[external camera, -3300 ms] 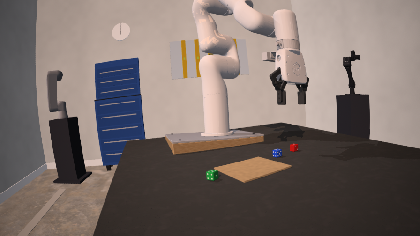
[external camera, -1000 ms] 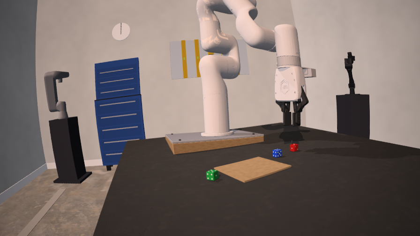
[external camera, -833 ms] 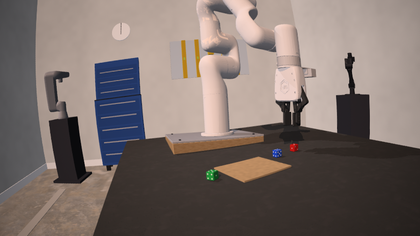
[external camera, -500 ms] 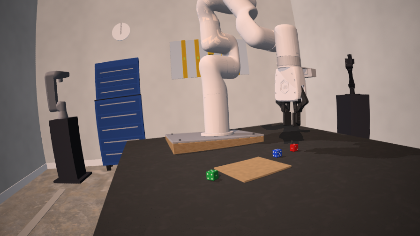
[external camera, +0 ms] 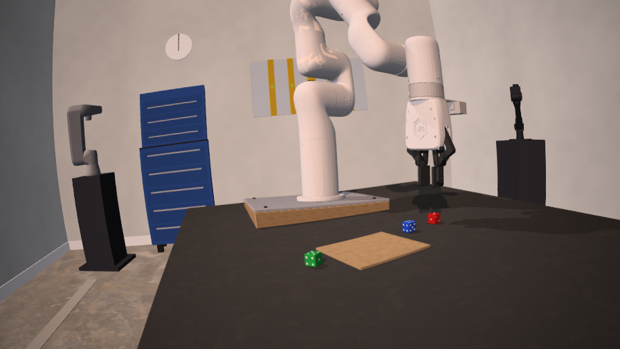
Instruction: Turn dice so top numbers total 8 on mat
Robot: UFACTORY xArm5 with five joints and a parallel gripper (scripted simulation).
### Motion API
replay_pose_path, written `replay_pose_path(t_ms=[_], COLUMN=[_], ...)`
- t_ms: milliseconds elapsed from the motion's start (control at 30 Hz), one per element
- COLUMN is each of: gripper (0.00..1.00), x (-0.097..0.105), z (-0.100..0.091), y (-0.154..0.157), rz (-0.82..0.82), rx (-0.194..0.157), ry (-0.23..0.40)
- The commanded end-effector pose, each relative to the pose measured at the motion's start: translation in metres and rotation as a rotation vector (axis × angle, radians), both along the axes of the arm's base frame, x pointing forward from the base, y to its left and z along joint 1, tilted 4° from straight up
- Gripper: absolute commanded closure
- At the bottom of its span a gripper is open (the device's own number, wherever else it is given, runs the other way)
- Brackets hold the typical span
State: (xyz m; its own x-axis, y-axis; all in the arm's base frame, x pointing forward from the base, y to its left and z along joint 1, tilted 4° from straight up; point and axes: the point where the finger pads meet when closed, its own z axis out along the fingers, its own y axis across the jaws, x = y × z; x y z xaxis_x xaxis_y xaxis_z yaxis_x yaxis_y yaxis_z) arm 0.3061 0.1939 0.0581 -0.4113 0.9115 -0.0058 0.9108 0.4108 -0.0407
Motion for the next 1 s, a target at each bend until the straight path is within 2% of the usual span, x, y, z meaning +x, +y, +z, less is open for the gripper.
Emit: replay_pose_path(t_ms=[0, 367, 967], gripper=[0.64, 0.64, 0.64], x=[0.001, 0.001, -0.001], z=[0.0, -0.005, -0.028], y=[0.001, 0.001, 0.002], rz=[0.0, 0.0, 0.0], rx=[0.002, 0.002, 0.002], ry=[-0.003, -0.003, -0.003])
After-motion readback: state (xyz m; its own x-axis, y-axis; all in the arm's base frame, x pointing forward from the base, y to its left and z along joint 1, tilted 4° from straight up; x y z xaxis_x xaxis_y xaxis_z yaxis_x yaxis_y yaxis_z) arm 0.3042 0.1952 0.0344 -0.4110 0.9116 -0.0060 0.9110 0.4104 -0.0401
